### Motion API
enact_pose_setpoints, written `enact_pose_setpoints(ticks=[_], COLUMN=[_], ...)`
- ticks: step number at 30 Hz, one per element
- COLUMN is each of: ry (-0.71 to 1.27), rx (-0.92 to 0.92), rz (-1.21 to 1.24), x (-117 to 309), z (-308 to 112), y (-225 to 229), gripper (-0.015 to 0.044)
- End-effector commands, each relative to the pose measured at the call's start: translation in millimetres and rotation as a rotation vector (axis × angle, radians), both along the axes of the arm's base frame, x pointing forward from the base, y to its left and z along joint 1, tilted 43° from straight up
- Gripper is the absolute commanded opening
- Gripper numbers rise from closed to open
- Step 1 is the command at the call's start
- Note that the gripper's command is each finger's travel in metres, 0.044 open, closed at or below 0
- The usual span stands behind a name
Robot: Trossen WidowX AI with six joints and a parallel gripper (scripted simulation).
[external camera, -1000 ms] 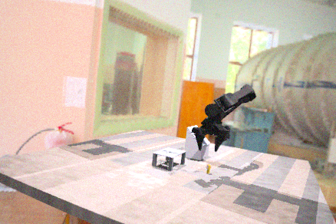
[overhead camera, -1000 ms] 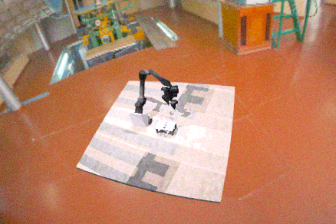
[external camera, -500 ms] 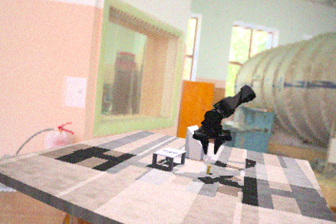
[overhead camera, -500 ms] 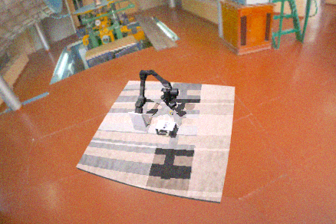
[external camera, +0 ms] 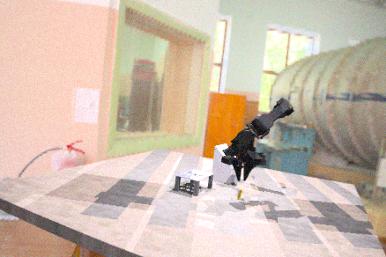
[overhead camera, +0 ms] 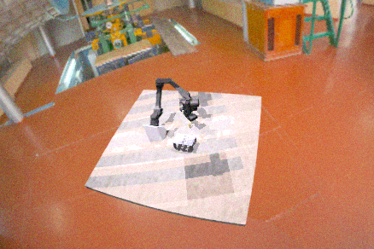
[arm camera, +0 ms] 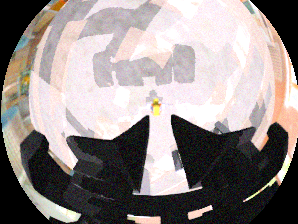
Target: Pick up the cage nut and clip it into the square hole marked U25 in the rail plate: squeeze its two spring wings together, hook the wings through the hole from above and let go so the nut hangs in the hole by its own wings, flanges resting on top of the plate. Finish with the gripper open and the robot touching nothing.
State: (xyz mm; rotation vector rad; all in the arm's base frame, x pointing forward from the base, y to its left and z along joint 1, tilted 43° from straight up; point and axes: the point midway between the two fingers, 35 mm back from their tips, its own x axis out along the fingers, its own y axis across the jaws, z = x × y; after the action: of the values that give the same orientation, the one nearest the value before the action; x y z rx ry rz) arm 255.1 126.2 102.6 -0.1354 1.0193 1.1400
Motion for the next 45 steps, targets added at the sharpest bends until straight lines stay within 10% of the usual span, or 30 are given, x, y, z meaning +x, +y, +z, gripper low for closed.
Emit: enact_pose_setpoints(ticks=[1,45], ry=[0.021,0.021], rx=[-0.001,0.001], rz=[-0.001,-0.001], x=[-3.6,-3.1], z=[-16.4,-35.1], y=[12.1,30.0], gripper=[0.0120,0.0120])
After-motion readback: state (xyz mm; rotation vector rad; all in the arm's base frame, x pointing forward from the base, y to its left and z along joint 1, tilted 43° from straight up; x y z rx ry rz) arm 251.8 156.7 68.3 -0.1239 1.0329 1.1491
